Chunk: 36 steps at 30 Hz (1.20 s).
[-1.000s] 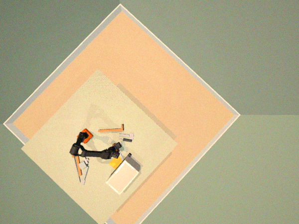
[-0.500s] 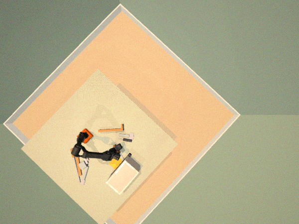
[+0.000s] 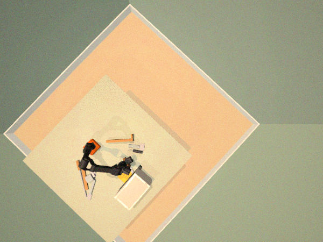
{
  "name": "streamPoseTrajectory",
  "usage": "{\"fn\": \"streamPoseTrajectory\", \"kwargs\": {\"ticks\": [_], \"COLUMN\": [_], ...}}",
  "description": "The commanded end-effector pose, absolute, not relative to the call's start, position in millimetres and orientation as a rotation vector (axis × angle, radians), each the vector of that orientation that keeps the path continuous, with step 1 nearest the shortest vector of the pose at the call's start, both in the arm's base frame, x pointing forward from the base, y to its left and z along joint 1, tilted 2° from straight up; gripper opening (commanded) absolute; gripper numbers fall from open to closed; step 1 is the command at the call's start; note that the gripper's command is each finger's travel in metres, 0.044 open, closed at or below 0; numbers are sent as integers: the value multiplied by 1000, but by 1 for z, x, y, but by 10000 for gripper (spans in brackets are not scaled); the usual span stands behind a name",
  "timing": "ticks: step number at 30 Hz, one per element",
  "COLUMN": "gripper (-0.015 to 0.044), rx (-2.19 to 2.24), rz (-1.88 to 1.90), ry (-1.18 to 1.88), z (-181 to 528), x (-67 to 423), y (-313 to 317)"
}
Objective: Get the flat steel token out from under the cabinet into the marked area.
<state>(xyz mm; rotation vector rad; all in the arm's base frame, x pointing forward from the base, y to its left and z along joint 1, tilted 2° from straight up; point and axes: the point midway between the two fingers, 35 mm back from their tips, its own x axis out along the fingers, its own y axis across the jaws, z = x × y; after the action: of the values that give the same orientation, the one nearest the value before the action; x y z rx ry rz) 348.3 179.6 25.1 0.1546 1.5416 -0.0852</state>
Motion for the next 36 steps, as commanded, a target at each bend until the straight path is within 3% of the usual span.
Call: {"fn": "streamPoseTrajectory", "kwargs": {"ticks": [1, 36], "gripper": [0, 0], "rx": [154, 153], "rz": [-80, -82], "ry": [1542, 1539], "z": [26, 25], "x": [354, 377], "y": [179, 161]}}
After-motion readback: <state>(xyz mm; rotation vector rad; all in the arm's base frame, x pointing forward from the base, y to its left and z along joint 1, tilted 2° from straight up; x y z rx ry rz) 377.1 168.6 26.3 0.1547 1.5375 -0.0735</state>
